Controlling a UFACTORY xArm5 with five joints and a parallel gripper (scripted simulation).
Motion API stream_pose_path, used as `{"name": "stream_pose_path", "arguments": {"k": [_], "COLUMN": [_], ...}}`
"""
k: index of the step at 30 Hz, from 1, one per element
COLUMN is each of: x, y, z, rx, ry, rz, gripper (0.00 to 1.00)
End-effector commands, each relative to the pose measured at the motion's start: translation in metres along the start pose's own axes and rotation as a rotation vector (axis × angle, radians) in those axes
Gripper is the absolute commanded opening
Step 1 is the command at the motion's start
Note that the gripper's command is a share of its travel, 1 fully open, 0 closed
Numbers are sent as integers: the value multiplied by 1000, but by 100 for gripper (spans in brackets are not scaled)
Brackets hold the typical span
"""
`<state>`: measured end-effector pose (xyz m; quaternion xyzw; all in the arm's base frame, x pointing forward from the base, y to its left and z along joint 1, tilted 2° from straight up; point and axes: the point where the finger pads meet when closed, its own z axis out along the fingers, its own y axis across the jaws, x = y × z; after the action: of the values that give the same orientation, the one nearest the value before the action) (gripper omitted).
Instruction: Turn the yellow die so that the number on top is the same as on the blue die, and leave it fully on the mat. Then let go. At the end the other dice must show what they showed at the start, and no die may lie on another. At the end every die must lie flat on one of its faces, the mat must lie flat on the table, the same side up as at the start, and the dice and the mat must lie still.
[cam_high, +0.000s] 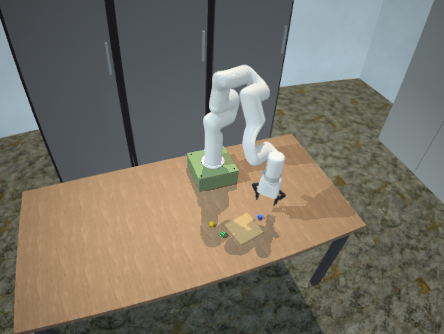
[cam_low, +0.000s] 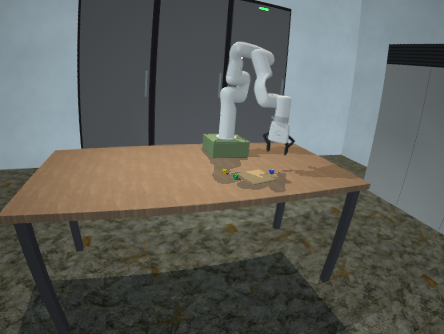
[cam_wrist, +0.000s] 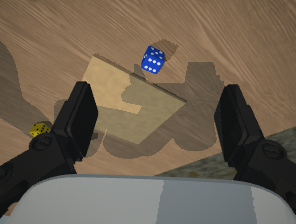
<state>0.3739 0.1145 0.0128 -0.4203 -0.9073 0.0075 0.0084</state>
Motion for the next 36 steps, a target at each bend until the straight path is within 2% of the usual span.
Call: {"name": "stream_pose_path", "arguments": {"k": [1, 8, 17, 19, 21, 23, 27, 28, 36], "x": [-1, -1, -1, -12, -12, -39, -59, -75, -122], "y": [0, 0, -1, -6, -6, -24, -38, -51, -101], "z": [-29, -45, -46, -45, -45, -44, -43, -42, -38], "rx": [0, 0, 0, 0, 0, 0, 1, 1, 3], "ry": [0, 0, 0, 1, 1, 3, 5, 6, 12], "rz": [0, 0, 3, 57, 57, 215, 331, 431, 767], "gripper": [100, 100, 100, 100, 100, 100, 100, 100, 100]}}
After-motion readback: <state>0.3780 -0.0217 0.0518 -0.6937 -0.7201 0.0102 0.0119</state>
